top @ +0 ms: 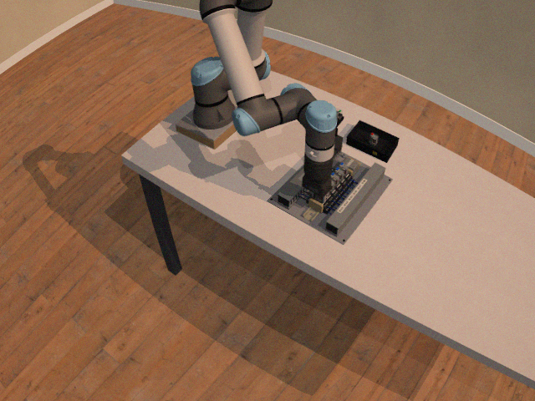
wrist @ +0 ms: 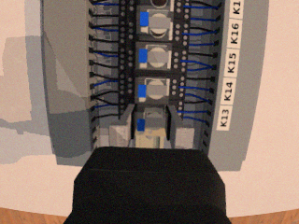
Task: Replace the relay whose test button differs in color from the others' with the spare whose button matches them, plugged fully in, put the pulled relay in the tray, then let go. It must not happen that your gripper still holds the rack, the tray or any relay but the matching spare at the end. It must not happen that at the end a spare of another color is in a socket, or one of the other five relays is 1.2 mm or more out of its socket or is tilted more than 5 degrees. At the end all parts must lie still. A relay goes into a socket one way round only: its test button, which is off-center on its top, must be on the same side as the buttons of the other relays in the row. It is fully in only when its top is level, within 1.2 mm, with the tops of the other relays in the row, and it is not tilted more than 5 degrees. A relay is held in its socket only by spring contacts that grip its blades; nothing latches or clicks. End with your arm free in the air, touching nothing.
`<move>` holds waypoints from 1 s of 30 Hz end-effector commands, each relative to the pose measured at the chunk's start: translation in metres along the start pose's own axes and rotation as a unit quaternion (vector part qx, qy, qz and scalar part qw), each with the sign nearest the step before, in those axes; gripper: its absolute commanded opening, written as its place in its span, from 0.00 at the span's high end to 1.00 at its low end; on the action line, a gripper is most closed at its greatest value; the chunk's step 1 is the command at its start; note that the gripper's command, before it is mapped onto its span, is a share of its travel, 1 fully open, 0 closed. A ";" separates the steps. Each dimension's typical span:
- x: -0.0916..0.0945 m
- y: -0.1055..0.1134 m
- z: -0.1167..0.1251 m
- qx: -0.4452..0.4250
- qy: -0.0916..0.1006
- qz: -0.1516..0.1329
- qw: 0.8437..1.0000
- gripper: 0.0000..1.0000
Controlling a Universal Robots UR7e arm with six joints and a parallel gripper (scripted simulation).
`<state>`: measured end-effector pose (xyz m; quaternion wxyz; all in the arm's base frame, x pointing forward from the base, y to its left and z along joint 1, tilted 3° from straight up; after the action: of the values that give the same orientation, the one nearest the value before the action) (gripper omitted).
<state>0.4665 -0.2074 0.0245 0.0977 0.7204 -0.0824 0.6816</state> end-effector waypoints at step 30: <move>-0.004 0.000 0.000 0.000 0.001 -0.001 1.000 0.00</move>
<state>0.4662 -0.2076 0.0203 0.0980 0.7203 -0.0821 0.6818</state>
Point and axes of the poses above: the point where the finger pads meet when closed, its own x axis back along the fingers, its own z axis across the jaws, y = z × x, the point moved 3 cm from there along x, back along the fingers, and after that the axes turned 2 degrees about -x, right-handed, at the moved point
